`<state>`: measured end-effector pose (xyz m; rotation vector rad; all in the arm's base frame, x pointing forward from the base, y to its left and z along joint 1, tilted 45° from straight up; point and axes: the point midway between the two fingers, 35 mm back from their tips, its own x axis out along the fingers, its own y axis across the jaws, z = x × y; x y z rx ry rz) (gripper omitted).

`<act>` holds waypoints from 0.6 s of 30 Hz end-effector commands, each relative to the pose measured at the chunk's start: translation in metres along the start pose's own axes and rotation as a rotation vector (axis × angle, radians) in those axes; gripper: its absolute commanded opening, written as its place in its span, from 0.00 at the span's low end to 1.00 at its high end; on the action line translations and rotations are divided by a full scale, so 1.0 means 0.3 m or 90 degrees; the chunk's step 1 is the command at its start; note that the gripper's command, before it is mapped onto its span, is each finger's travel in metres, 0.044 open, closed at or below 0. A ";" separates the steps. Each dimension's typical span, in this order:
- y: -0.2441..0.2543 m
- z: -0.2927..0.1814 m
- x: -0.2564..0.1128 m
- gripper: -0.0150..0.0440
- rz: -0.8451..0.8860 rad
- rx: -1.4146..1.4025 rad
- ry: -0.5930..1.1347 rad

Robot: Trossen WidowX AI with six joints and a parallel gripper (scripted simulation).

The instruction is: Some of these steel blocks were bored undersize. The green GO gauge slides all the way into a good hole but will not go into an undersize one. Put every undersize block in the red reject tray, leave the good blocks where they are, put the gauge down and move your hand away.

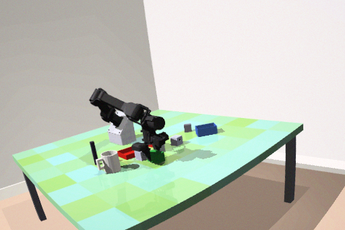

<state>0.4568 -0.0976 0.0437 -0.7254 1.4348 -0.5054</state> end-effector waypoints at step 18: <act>0.023 0.000 0.005 0.25 0.002 0.001 -0.006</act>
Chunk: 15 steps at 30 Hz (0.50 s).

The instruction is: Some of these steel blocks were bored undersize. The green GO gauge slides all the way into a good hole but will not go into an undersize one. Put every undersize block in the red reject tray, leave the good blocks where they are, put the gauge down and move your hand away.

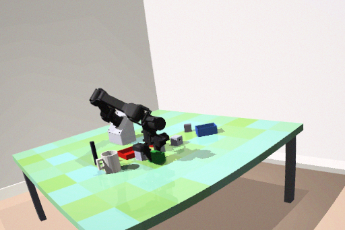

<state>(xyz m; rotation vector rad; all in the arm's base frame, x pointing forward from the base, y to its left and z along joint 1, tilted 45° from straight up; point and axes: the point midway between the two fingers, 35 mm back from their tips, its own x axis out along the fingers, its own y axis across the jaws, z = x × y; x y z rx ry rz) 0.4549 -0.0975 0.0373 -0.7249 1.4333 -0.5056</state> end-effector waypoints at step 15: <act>-0.011 0.011 -0.023 0.25 0.002 0.000 -0.005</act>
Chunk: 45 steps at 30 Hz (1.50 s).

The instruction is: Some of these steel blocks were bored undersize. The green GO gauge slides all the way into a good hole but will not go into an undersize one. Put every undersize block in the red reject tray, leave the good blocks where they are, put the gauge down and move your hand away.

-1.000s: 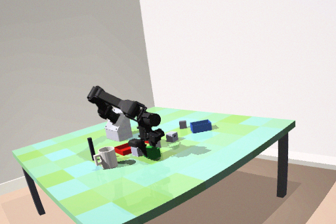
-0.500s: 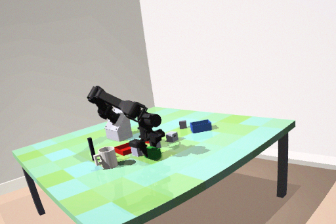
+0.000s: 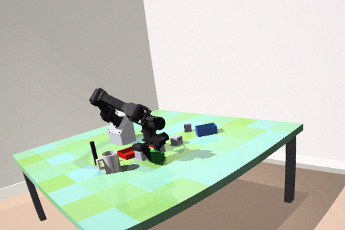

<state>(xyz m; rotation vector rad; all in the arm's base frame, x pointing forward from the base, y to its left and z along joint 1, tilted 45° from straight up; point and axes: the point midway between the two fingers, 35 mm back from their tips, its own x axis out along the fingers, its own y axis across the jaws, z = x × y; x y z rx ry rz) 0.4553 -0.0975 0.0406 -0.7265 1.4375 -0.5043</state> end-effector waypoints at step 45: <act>0.007 0.005 -0.005 0.25 0.002 0.002 -0.007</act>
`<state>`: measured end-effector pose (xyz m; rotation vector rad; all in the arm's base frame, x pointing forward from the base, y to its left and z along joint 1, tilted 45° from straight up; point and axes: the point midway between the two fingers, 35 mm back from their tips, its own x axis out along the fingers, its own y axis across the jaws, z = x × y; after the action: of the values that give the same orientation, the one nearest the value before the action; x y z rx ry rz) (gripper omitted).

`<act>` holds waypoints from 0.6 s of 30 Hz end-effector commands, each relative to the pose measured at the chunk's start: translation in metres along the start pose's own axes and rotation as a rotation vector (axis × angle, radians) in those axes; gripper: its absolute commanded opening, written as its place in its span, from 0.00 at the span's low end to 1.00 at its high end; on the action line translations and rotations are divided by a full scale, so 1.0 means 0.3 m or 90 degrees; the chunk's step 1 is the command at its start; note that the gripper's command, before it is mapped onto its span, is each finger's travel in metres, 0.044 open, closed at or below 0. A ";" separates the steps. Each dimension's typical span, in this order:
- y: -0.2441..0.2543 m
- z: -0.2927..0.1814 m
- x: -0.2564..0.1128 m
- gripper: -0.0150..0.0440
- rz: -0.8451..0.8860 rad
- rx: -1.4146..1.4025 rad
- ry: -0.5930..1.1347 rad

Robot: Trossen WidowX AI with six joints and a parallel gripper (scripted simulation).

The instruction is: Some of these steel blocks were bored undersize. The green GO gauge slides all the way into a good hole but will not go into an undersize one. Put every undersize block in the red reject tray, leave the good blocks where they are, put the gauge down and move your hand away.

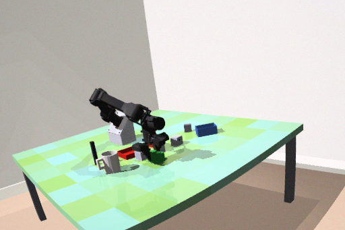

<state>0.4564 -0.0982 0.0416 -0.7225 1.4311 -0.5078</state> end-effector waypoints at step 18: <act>0.011 -0.013 -0.008 0.25 0.002 -0.002 -0.005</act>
<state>0.4509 -0.0983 0.0364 -0.7269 1.4422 -0.5043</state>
